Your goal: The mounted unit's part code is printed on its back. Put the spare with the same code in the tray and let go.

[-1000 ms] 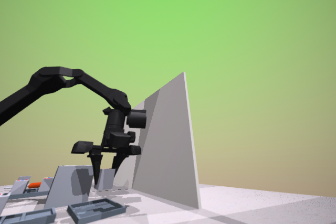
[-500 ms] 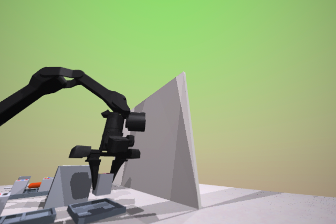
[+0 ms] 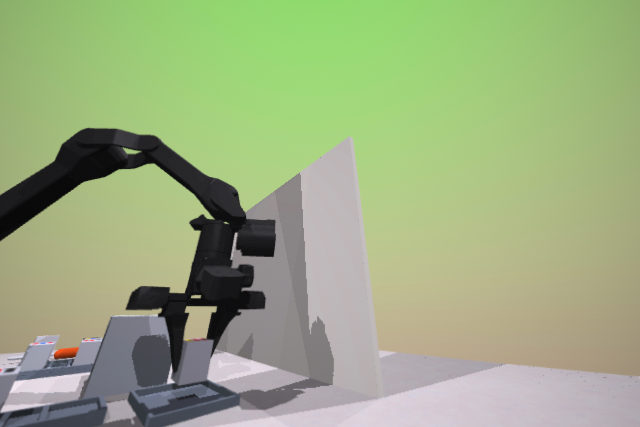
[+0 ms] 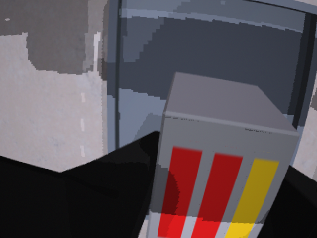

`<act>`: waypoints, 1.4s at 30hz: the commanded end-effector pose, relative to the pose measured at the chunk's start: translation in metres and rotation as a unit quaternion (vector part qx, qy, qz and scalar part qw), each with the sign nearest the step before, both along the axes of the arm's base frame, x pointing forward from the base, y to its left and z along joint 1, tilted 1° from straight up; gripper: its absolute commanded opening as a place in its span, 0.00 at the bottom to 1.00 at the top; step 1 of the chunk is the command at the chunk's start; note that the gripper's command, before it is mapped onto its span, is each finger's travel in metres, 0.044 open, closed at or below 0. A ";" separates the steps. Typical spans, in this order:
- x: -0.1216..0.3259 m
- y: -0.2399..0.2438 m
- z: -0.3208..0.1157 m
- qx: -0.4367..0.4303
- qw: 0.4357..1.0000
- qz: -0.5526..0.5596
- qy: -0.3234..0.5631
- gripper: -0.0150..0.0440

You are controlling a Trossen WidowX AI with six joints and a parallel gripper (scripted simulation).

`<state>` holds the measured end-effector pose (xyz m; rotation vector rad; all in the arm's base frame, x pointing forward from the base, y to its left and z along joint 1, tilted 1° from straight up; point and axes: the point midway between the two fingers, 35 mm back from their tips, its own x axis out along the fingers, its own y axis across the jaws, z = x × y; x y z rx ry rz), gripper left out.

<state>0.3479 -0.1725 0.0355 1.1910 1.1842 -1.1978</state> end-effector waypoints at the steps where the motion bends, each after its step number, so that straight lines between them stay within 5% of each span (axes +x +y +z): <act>1: 0.000 0.000 -0.003 0.001 1.000 -0.001 -0.001 0.25; 12: -0.002 0.001 -0.011 0.001 1.000 -0.001 -0.001 0.25; 29: -0.001 0.001 -0.007 0.000 1.000 0.000 0.000 1.00; 36: -0.003 0.003 0.088 0.001 1.000 -0.001 -0.001 1.00; 42: -0.001 0.001 0.094 -0.005 1.000 0.001 -0.009 1.00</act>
